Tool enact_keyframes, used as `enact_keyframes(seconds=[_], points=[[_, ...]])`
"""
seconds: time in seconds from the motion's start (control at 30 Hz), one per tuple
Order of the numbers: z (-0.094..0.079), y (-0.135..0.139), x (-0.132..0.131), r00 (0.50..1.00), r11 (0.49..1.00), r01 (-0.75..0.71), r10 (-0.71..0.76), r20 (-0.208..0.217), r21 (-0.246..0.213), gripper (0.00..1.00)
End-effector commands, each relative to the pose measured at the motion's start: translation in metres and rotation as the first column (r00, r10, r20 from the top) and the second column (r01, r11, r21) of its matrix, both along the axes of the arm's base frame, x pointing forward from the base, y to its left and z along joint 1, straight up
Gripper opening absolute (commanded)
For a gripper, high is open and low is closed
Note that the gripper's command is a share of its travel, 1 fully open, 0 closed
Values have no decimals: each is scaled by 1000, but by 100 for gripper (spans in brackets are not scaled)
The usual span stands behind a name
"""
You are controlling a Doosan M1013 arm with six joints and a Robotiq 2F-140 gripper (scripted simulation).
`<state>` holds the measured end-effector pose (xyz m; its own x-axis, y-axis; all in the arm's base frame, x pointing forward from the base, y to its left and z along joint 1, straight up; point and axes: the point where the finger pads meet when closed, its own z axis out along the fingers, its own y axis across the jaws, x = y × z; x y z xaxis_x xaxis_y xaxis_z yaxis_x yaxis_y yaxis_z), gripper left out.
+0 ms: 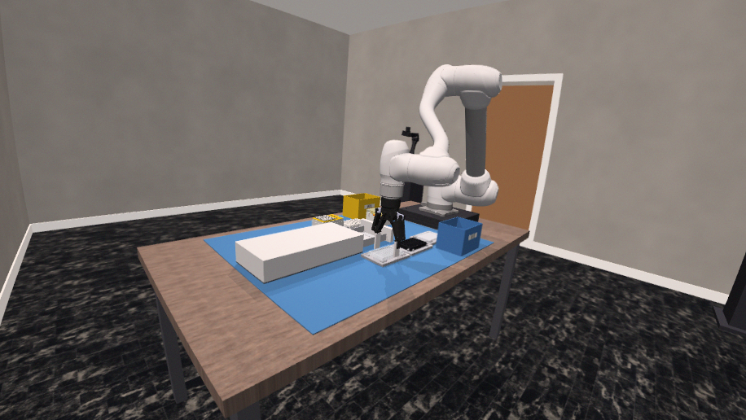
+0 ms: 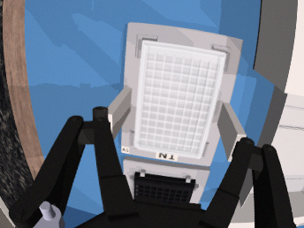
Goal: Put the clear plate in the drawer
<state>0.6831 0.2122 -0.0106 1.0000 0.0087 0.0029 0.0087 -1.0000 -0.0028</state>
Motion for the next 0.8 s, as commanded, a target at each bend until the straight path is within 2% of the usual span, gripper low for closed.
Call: enact_keyframes(seconds=[0.0, 0.33, 0.77], points=[[-4, 0, 0, 1000, 1000, 0, 0, 0, 0, 66], [-7, 0, 0, 1000, 1000, 0, 0, 0, 0, 66], [-7, 0, 0, 1000, 1000, 0, 0, 0, 0, 61]])
